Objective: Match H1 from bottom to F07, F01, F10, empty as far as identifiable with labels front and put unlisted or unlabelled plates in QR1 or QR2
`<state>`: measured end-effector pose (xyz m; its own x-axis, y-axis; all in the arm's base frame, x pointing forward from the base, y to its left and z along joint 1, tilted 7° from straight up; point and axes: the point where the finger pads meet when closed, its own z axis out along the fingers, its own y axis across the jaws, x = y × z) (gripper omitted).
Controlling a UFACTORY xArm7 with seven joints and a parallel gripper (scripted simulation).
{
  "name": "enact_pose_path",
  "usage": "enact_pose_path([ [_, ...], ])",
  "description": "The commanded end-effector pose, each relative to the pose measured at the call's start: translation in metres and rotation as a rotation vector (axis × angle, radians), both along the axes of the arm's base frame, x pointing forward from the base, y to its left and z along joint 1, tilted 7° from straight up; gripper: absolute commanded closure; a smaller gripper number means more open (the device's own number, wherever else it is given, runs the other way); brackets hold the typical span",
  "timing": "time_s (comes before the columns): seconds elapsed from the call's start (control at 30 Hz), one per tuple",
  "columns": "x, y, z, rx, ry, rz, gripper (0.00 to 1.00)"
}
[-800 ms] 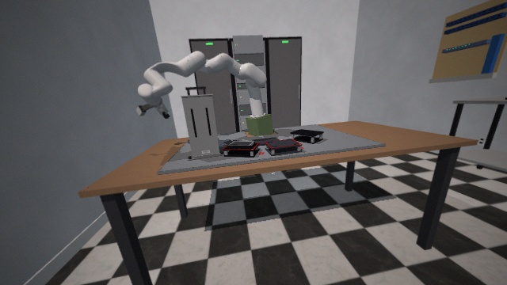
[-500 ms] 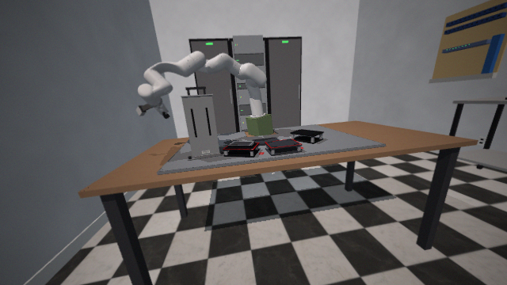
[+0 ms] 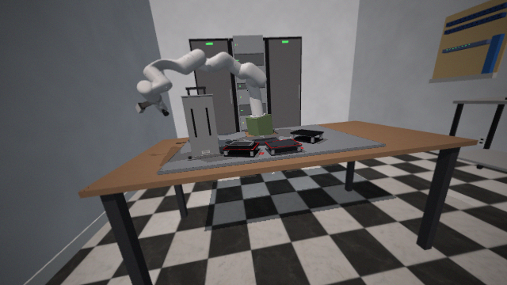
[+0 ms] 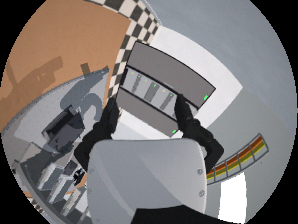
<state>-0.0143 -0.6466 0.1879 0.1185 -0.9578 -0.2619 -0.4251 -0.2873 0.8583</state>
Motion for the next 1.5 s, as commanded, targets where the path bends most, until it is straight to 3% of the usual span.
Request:
enact_pose_path([
  [0.0,0.0,0.001,0.014,-0.005,-0.001,0.0,0.0],
  [1.37,-0.004,0.015,0.136,-0.005,-0.001,0.0,0.0],
  [1.47,-0.005,0.016,0.139,-0.005,-0.001,0.0,0.0],
])
